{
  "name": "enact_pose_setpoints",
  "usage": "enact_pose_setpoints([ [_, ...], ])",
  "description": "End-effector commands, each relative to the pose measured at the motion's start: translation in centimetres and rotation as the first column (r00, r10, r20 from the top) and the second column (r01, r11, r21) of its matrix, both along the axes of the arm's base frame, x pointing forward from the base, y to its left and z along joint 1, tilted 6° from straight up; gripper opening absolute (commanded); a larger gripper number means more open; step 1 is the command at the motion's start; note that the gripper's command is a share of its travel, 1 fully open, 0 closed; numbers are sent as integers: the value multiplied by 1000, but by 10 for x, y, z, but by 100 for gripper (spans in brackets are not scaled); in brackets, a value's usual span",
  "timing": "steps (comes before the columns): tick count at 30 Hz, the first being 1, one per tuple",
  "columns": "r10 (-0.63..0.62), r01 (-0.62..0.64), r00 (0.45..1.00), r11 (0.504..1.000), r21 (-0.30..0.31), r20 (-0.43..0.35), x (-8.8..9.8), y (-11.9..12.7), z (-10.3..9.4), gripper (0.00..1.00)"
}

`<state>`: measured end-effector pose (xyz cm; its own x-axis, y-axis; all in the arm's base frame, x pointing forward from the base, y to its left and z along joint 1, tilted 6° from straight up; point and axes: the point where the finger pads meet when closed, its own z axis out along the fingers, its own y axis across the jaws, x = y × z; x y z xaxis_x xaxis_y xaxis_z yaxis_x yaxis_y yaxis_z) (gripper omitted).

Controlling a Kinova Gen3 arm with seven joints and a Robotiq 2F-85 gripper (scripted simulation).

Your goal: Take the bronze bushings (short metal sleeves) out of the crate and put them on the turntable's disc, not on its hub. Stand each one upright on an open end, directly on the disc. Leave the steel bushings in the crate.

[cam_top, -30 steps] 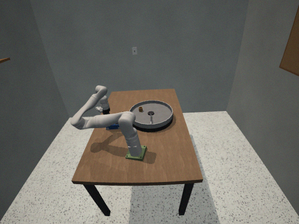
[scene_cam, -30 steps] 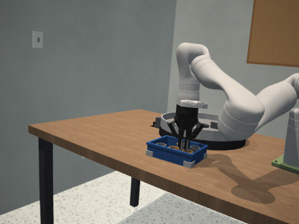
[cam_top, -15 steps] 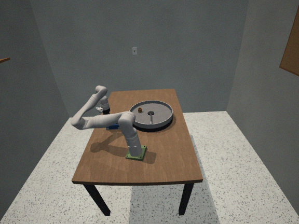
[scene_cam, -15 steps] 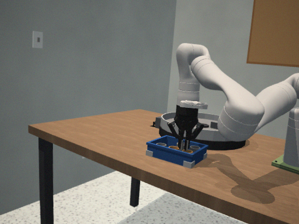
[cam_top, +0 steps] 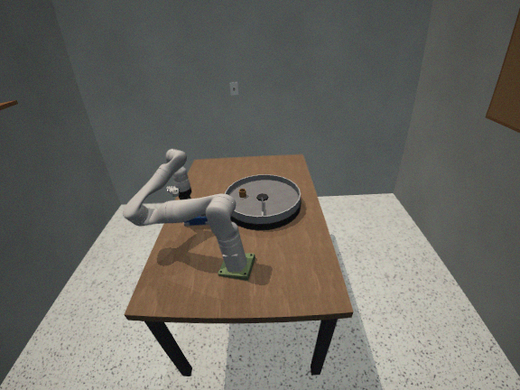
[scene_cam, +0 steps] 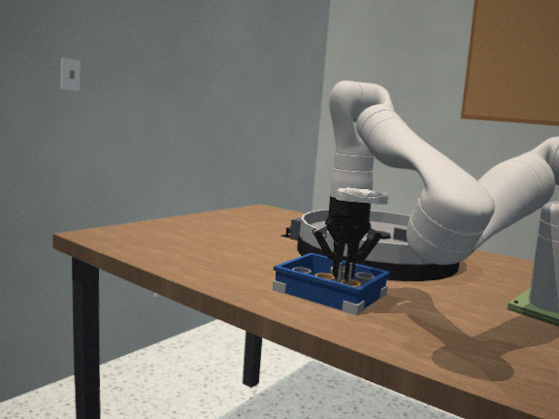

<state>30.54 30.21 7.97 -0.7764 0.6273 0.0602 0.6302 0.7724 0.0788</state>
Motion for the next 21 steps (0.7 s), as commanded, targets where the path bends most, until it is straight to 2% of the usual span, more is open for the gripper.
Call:
enact_pose_setpoints([
  [1,-11,11,1000,1000,3,5,2,-1,-1,12],
  [11,-11,11,1000,1000,3,5,2,0,-3,12],
  [21,-11,11,1000,1000,2,5,1,1,-19,12],
])
